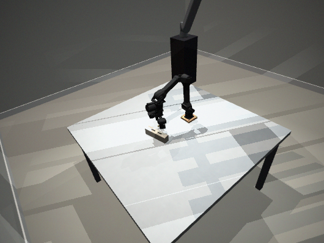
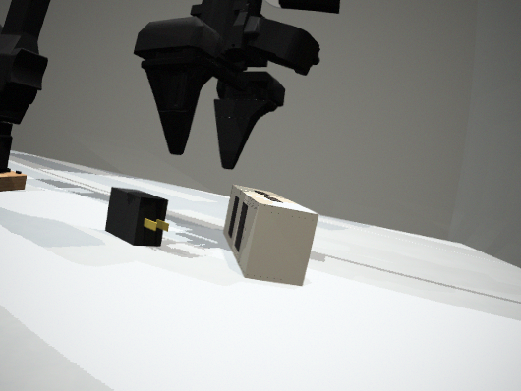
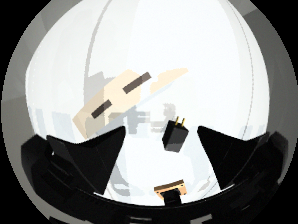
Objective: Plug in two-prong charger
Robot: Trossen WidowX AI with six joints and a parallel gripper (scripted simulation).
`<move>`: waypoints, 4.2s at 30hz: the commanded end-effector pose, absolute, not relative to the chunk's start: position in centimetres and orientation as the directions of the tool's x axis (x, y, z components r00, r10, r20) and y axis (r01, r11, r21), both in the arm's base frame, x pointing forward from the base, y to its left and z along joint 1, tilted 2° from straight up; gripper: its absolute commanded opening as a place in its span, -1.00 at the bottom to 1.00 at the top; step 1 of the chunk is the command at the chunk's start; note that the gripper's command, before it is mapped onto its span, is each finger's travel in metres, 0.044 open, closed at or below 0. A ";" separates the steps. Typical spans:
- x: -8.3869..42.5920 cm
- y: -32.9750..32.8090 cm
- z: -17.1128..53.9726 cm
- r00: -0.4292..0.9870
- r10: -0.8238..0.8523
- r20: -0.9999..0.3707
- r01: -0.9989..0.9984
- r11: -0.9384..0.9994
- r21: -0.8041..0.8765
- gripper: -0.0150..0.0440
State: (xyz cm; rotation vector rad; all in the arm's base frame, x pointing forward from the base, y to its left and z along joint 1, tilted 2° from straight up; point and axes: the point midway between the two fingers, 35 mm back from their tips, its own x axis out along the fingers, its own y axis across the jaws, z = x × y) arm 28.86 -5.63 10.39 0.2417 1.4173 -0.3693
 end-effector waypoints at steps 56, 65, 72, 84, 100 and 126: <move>24.4 -7.5 3.7 -0.017 0.021 -1.000 0.633 0.774 0.005 1.00; 24.5 -7.6 3.8 -0.012 0.016 -1.000 0.632 0.775 0.005 0.64; 24.5 -7.6 3.8 -0.012 0.016 -1.000 0.632 0.775 0.005 0.02; 24.5 -7.6 4.8 -0.013 0.017 -1.000 0.632 0.775 0.005 -0.49; 24.0 -7.3 9.0 -0.017 0.018 -1.000 0.604 0.797 0.004 -0.49; 23.9 -7.4 6.7 -0.022 -0.008 -1.000 0.244 0.970 -0.014 -0.49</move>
